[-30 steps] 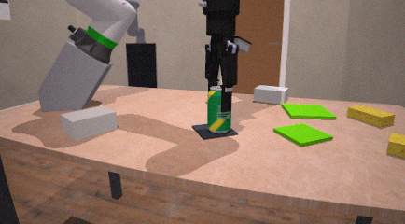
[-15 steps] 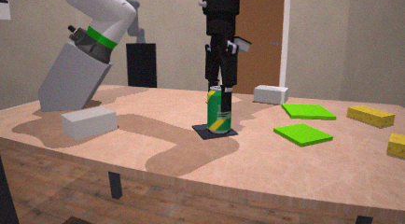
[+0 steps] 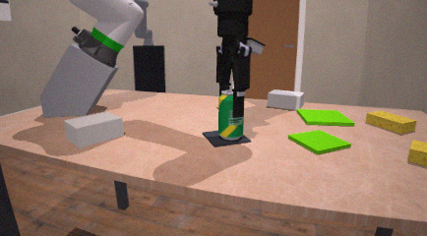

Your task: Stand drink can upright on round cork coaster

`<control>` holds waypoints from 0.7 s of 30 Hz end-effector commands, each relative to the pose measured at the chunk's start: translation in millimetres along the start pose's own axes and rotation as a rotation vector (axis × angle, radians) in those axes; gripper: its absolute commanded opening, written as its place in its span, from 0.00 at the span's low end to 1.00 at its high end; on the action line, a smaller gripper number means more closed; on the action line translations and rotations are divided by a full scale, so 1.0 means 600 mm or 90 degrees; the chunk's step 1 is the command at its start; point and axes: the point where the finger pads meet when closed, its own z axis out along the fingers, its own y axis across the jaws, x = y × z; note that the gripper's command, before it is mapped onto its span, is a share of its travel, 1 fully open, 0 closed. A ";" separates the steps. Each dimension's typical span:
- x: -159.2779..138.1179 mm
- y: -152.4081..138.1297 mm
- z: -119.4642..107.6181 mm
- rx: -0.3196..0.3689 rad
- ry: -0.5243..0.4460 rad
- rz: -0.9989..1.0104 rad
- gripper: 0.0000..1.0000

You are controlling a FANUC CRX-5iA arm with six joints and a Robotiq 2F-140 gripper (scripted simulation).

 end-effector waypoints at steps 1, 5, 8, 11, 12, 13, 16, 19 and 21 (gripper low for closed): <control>0.001 0.002 -0.016 -0.002 0.000 0.000 0.10; 0.001 0.002 -0.050 -0.002 0.000 0.000 0.10; 0.001 0.002 -0.060 -0.002 0.000 0.000 0.10; 0.001 0.002 -0.093 -0.002 0.000 0.000 0.10; 0.001 0.002 -0.103 -0.002 0.000 0.000 0.10; 0.001 0.001 -0.114 -0.002 0.000 0.000 0.10; 0.001 0.002 -0.140 -0.002 0.000 0.000 0.10; 0.001 0.001 -0.157 -0.002 0.000 0.000 0.10; 0.001 0.001 -0.162 -0.002 0.000 0.000 0.10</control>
